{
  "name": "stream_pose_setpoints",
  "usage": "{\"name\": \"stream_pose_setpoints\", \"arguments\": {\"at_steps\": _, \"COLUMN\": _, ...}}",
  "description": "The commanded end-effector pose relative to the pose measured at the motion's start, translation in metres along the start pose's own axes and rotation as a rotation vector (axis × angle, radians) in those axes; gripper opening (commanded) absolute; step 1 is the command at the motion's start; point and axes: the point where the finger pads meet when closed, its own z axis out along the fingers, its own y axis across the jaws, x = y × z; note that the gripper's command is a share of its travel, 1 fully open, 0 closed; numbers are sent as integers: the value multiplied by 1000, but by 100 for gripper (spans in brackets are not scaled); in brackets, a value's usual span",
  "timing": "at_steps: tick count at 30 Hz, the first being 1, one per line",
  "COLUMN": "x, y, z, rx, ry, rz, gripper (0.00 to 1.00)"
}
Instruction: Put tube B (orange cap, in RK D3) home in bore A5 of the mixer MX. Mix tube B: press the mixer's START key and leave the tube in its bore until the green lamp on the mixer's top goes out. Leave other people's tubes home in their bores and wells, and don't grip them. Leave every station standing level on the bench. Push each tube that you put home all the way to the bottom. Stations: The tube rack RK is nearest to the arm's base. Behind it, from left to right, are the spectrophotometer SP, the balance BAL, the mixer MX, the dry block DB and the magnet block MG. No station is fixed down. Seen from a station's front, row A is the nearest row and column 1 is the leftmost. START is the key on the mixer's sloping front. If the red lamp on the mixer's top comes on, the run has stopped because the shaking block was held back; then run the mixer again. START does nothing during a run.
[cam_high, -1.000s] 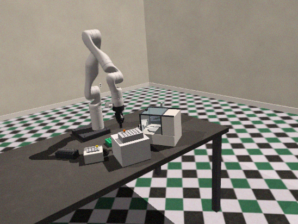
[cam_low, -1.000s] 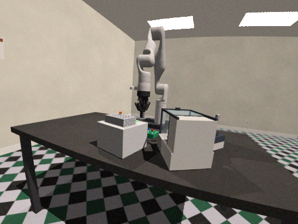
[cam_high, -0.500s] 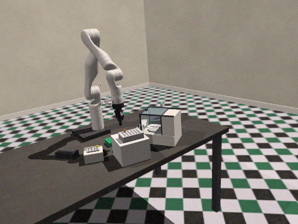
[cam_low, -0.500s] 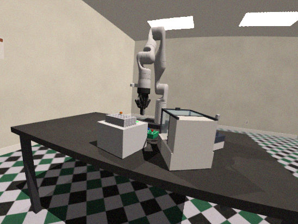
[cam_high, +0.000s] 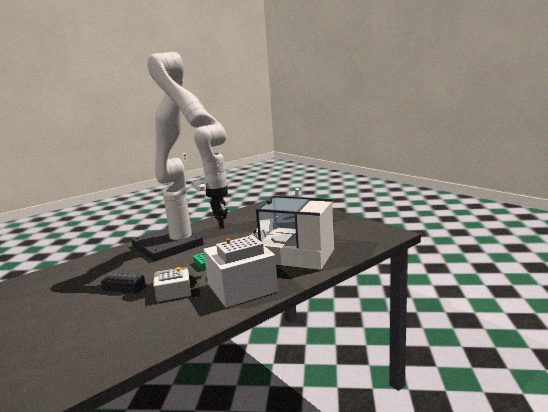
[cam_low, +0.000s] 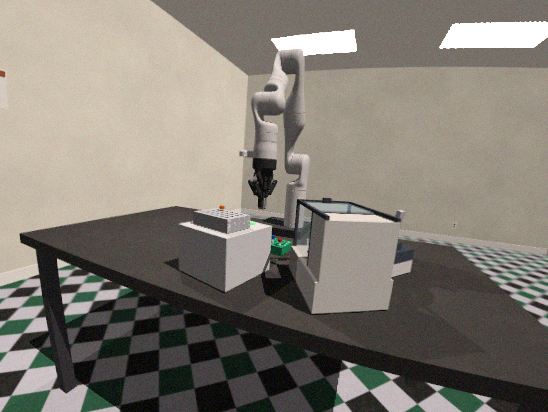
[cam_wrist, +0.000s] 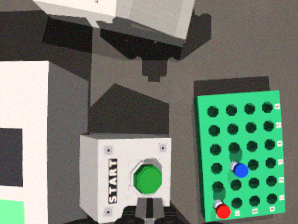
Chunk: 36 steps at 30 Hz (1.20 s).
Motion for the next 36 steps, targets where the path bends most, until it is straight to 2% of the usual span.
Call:
{"name": "stream_pose_setpoints", "arguments": {"at_steps": 1, "x": 0, "y": 3, "z": -6, "rx": 2, "ry": 0, "rz": 39, "gripper": 10}}
{"name": "stream_pose_setpoints", "arguments": {"at_steps": 36, "x": 7, "y": 57, "z": -94, "rx": 1, "ry": -1, "rz": 659, "gripper": 10}}
